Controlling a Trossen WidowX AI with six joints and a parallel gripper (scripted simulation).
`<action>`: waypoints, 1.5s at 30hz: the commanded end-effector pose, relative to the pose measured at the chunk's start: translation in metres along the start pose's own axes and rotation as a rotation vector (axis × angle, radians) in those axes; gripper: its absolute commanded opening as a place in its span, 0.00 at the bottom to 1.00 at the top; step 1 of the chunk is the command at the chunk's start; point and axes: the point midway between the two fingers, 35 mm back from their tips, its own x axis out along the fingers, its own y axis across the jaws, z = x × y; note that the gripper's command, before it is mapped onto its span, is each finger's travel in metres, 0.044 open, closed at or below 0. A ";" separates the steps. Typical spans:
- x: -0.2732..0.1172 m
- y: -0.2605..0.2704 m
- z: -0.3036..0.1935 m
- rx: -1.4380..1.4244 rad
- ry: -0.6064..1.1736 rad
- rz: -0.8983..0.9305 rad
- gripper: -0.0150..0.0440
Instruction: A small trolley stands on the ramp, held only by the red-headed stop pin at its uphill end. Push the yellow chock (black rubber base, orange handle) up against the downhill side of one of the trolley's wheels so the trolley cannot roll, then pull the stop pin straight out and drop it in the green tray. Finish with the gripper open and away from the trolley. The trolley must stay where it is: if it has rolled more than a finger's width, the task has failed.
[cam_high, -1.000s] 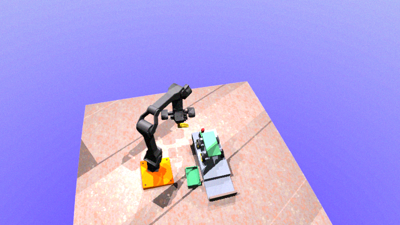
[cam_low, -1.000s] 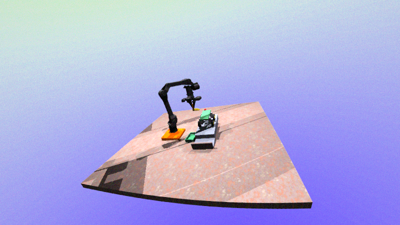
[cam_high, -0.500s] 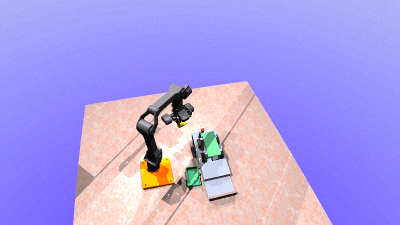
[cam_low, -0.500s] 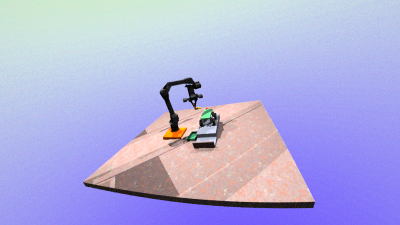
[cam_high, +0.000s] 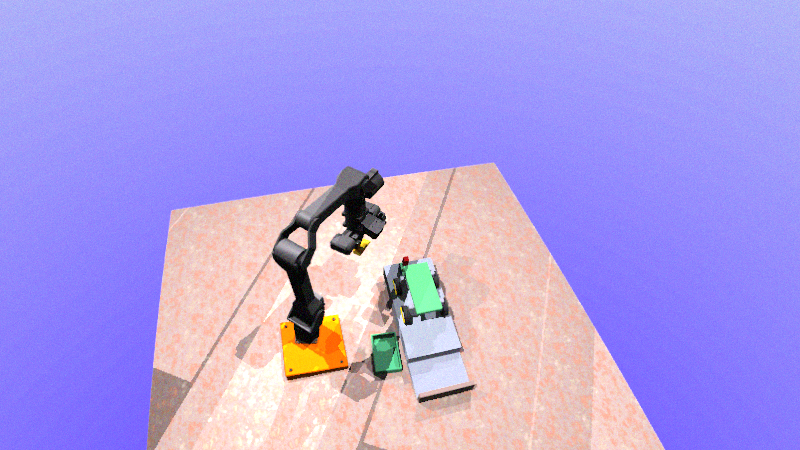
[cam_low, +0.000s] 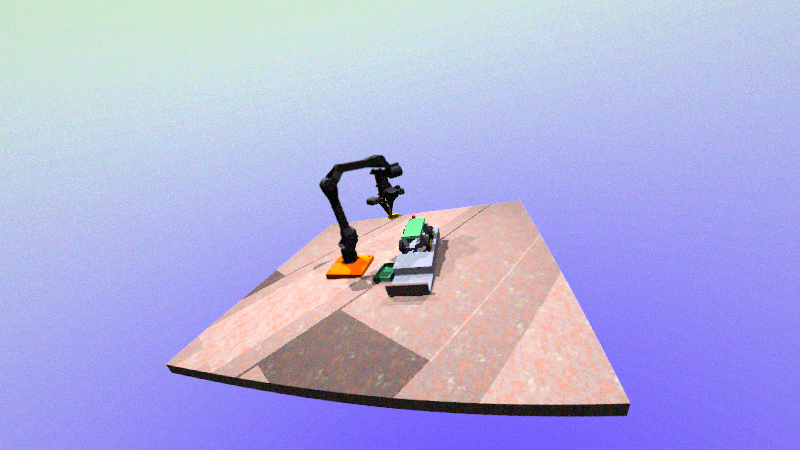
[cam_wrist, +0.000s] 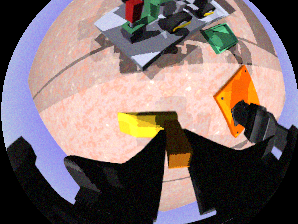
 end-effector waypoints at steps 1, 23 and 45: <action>0.000 0.000 0.000 -0.124 0.003 -0.004 0.25; 0.000 0.000 0.000 -0.667 0.005 -0.006 0.25; 0.008 -0.044 0.062 -0.703 0.000 -0.012 0.25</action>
